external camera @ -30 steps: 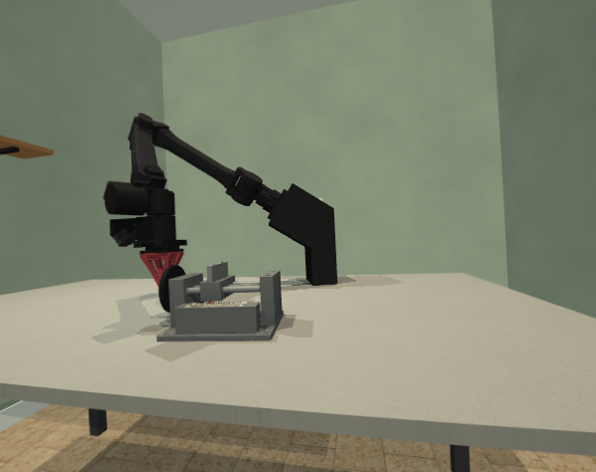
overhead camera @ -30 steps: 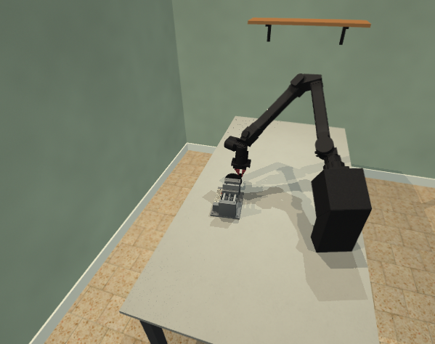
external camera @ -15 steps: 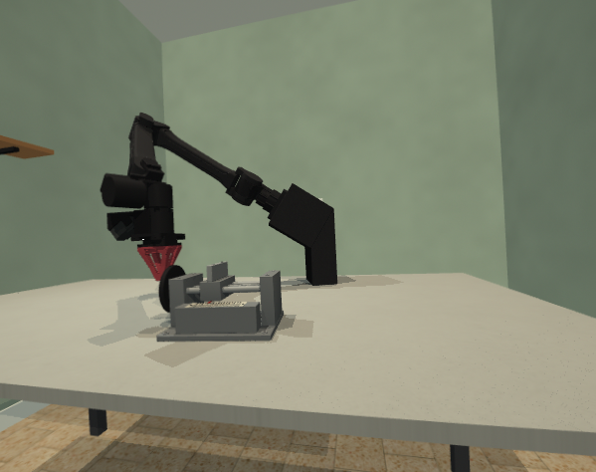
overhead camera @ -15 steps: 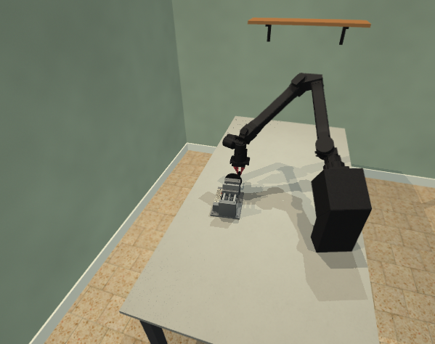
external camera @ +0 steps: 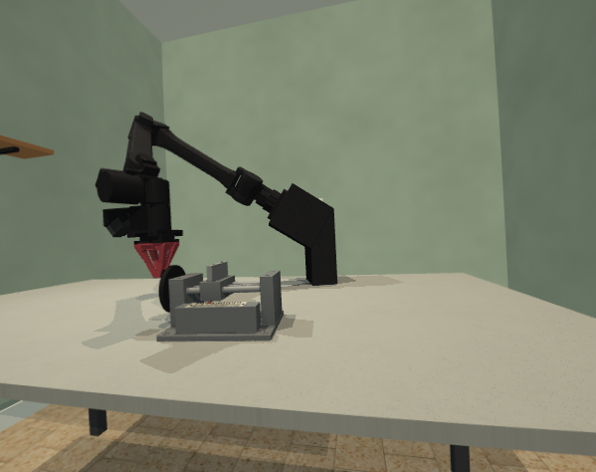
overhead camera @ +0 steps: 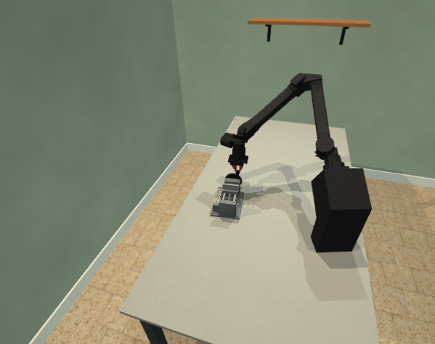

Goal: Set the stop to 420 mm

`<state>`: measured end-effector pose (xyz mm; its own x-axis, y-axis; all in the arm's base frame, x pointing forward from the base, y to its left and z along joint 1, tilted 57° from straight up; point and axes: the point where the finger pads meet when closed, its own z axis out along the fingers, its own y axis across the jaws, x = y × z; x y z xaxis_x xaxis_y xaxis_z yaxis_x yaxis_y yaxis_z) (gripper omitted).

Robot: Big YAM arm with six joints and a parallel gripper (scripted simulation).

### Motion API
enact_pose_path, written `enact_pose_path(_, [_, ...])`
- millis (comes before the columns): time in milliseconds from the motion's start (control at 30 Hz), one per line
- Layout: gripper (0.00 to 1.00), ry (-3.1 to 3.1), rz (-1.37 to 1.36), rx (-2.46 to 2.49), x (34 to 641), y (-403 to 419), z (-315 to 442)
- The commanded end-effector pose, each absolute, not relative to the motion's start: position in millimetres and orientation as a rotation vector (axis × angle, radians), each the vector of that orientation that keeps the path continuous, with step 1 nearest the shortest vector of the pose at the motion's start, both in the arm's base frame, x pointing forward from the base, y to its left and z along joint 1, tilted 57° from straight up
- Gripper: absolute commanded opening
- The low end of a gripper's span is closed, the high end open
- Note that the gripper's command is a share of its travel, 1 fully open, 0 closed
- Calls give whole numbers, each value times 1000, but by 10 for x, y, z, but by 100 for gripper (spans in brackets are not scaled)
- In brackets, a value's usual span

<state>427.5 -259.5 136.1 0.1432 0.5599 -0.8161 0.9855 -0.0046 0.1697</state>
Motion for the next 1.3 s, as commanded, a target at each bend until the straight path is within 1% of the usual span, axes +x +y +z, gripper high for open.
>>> enact_pose_path(0, [6, 1496, -677, 1633, 4446, -2434, 1567])
enact_pose_path(1267, [6, 1518, -682, 1629, 4706, -2408, 1522])
